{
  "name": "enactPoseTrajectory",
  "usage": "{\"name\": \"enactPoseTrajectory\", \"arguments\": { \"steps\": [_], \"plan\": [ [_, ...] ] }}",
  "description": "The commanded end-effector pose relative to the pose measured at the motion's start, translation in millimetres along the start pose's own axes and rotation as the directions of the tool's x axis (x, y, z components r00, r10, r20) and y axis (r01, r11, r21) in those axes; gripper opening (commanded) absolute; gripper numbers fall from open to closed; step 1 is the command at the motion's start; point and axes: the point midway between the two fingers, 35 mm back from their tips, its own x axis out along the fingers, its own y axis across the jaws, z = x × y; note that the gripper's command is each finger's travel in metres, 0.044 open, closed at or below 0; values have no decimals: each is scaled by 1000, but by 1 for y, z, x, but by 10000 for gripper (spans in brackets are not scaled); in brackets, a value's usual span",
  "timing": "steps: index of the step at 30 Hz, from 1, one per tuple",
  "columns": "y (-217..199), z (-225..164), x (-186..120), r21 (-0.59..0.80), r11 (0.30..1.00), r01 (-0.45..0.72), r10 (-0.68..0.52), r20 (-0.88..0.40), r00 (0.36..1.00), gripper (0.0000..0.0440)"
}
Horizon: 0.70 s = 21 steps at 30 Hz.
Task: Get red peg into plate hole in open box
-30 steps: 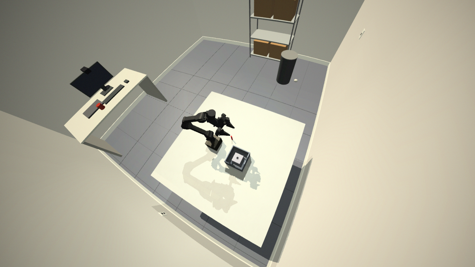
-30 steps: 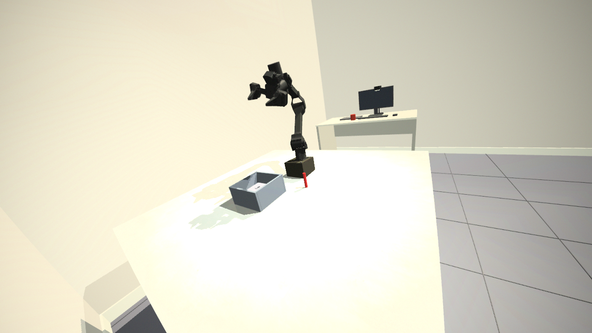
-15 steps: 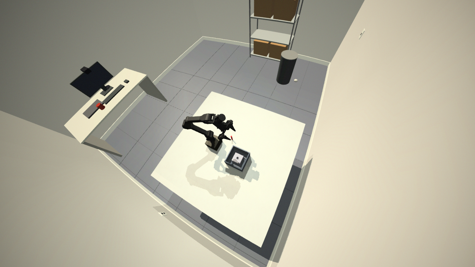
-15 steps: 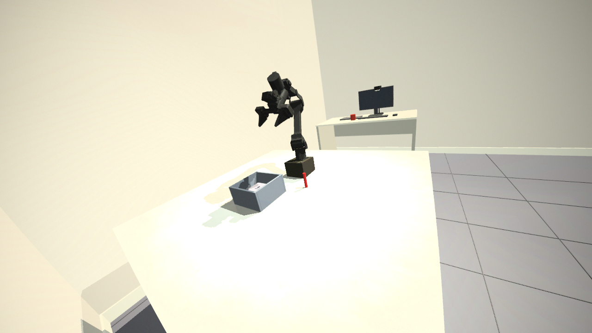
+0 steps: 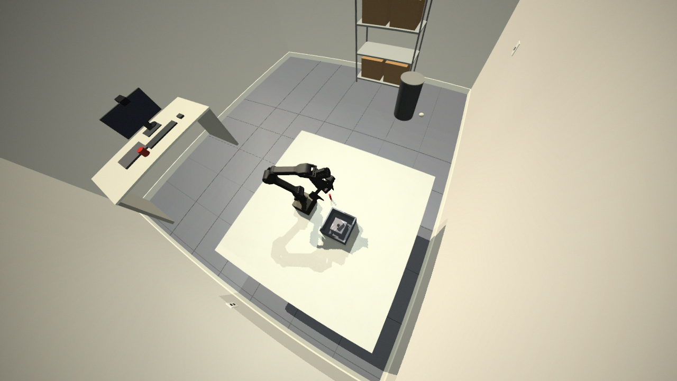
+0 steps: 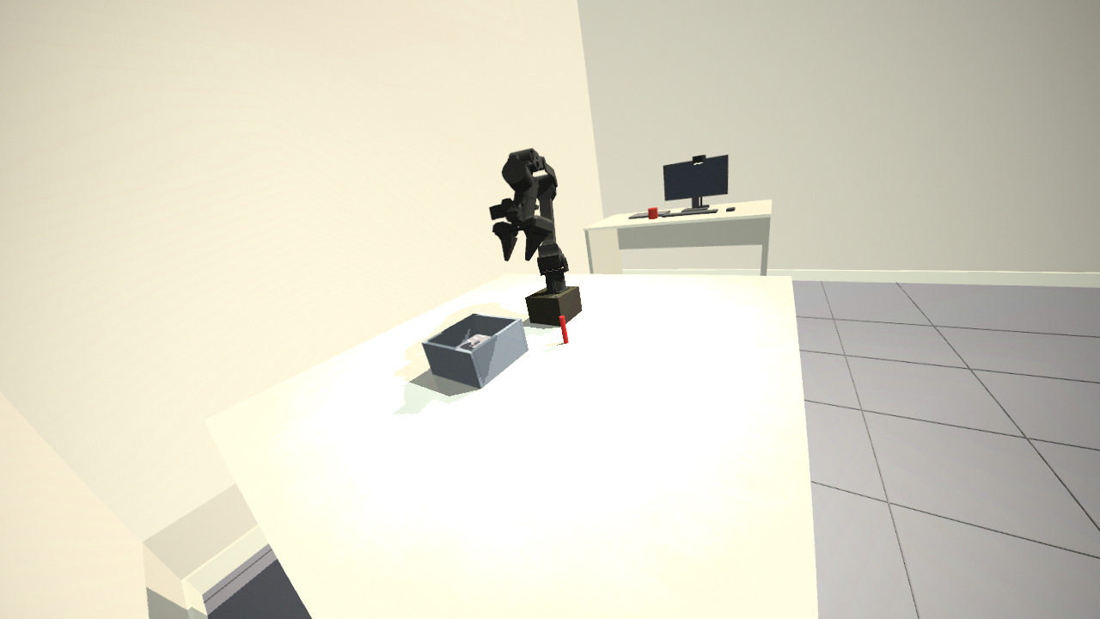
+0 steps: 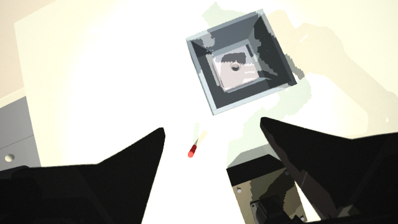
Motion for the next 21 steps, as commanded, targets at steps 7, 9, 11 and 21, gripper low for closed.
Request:
{"name": "enactPoseTrajectory", "arguments": {
  "steps": [7, 9, 11, 21],
  "plan": [
    [-1, -52, 26, 187, 966, 180, -129, -256, 958, 440],
    [0, -61, 30, 210, 952, 222, -154, -297, 942, 440],
    [1, -69, 34, 228, 938, 263, -178, -334, 926, 440],
    [8, -102, 57, 258, 872, 416, -267, -462, 846, 440]
  ]
}}
